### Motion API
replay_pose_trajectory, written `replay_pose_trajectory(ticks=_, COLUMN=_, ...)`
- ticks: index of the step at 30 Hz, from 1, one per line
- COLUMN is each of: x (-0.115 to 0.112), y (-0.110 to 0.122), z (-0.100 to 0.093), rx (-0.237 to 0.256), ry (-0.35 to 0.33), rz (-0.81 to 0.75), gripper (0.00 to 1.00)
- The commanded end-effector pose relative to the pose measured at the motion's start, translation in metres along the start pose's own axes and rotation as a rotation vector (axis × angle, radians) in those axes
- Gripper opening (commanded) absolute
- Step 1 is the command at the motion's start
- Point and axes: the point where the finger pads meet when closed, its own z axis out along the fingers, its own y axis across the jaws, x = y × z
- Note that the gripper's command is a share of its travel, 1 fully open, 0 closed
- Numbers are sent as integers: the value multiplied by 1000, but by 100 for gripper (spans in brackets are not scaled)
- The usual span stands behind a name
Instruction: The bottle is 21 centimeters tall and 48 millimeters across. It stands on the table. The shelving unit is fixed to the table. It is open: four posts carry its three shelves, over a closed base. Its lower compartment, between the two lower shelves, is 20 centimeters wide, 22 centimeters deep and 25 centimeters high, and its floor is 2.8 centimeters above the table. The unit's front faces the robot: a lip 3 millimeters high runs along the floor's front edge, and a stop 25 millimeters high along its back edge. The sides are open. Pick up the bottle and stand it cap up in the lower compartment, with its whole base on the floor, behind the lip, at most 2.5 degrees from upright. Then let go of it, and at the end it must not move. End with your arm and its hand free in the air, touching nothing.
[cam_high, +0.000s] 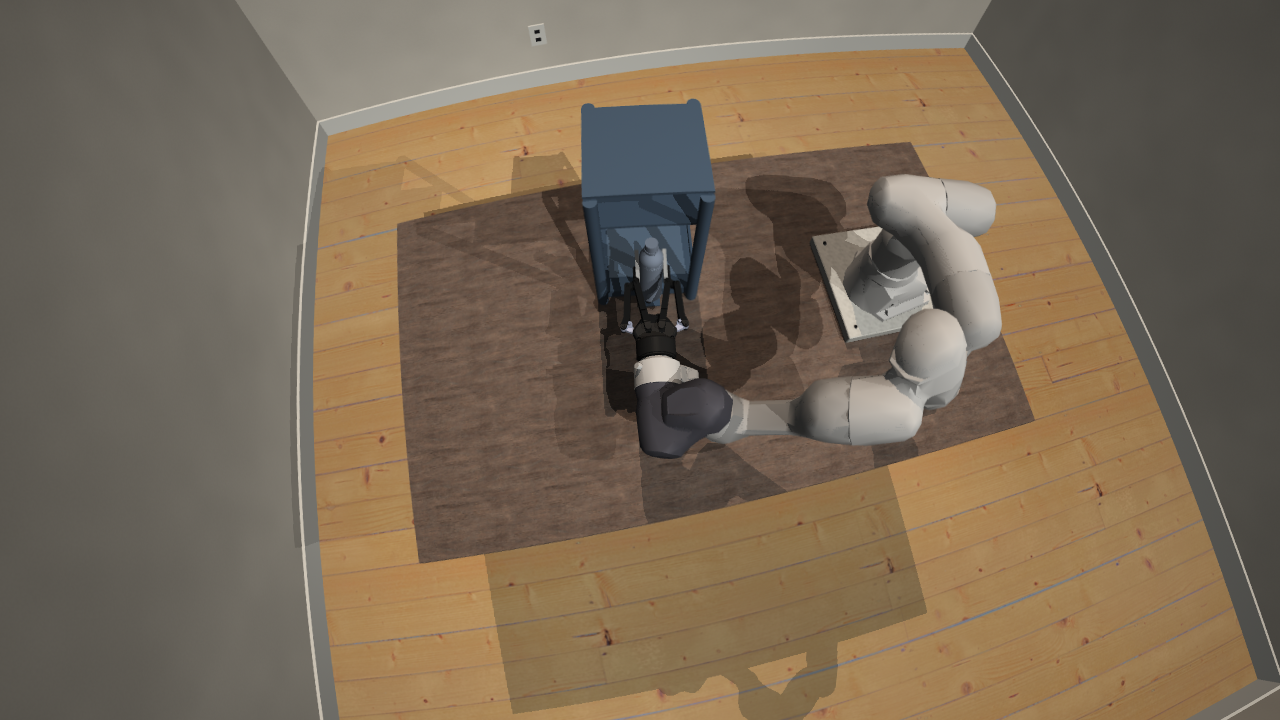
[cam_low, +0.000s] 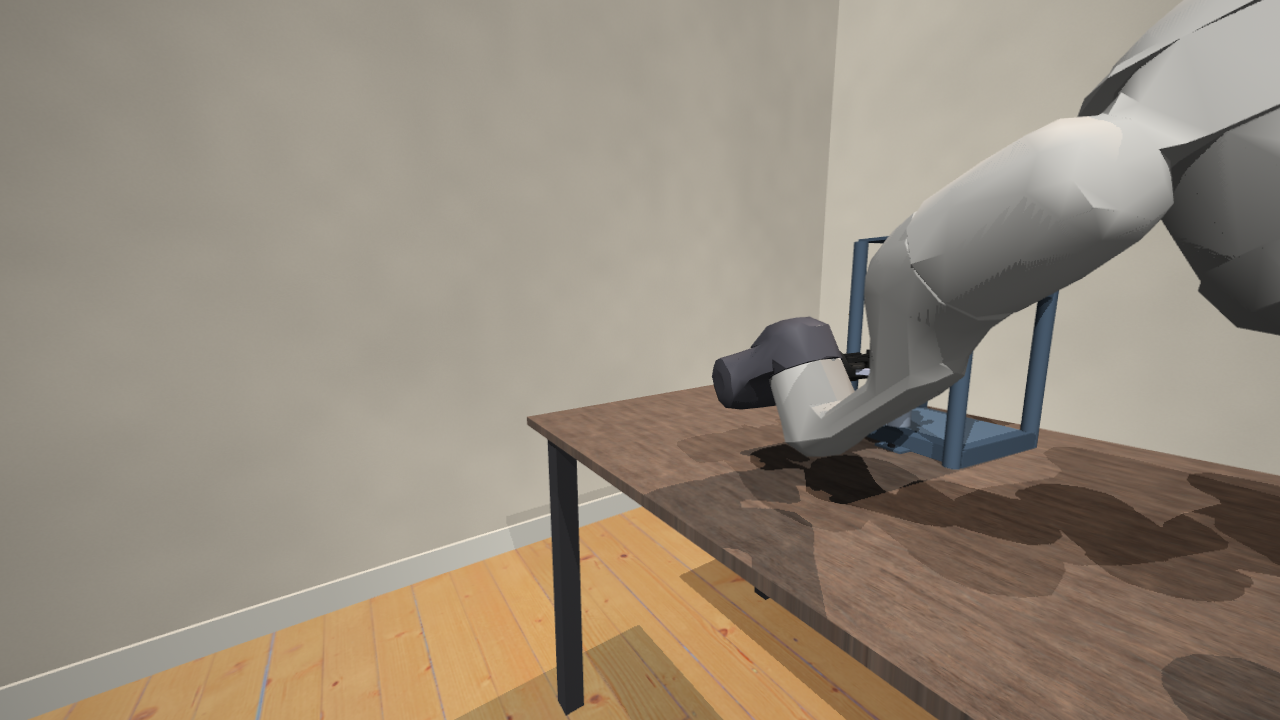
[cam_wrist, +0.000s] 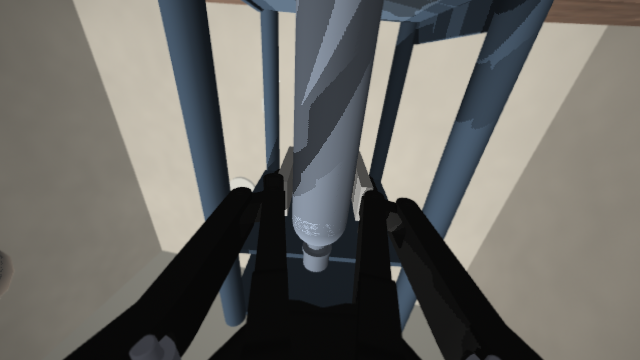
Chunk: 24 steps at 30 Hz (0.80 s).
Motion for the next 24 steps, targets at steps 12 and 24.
replay_pose_trajectory(ticks=12, x=-1, y=6, z=38, rx=-17, ry=5, rz=9, gripper=0)
replay_pose_trajectory(ticks=24, x=-1, y=7, z=57, rx=-17, ry=5, rz=9, gripper=0)
